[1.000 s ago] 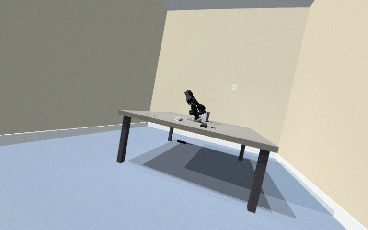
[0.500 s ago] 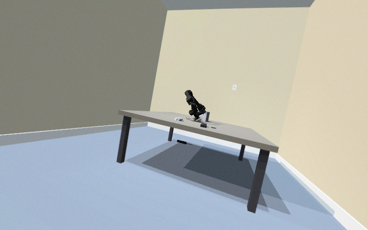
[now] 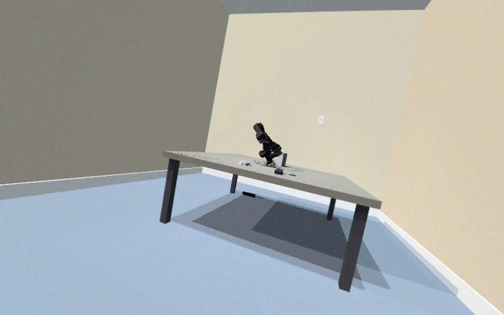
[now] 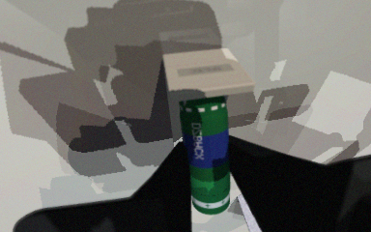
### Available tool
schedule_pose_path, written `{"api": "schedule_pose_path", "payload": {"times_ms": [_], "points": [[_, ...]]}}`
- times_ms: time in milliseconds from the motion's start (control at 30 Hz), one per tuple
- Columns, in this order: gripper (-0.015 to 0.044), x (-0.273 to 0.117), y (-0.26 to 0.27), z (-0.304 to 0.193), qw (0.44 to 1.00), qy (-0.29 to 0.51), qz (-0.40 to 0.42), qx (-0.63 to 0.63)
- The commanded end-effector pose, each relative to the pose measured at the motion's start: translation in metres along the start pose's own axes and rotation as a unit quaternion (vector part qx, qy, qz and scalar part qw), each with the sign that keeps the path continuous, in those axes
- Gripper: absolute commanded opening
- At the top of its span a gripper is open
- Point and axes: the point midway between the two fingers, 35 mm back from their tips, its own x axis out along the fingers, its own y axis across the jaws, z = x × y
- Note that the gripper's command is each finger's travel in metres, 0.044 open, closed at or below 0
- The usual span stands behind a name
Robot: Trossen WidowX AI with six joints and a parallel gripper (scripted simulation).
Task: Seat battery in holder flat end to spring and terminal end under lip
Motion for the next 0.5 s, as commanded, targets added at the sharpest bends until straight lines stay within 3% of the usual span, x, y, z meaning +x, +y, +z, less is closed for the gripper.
{"api": "schedule_pose_path", "payload": {"times_ms": [0, 467], "points": [[0.0082, 0.0006, 0.0015, 0.0039, 1.000, -0.022, 0.002, 0.004], [0.0082, 0.0056, 0.0037, 0.0019, 0.998, -0.070, 0.001, 0.003]]}}
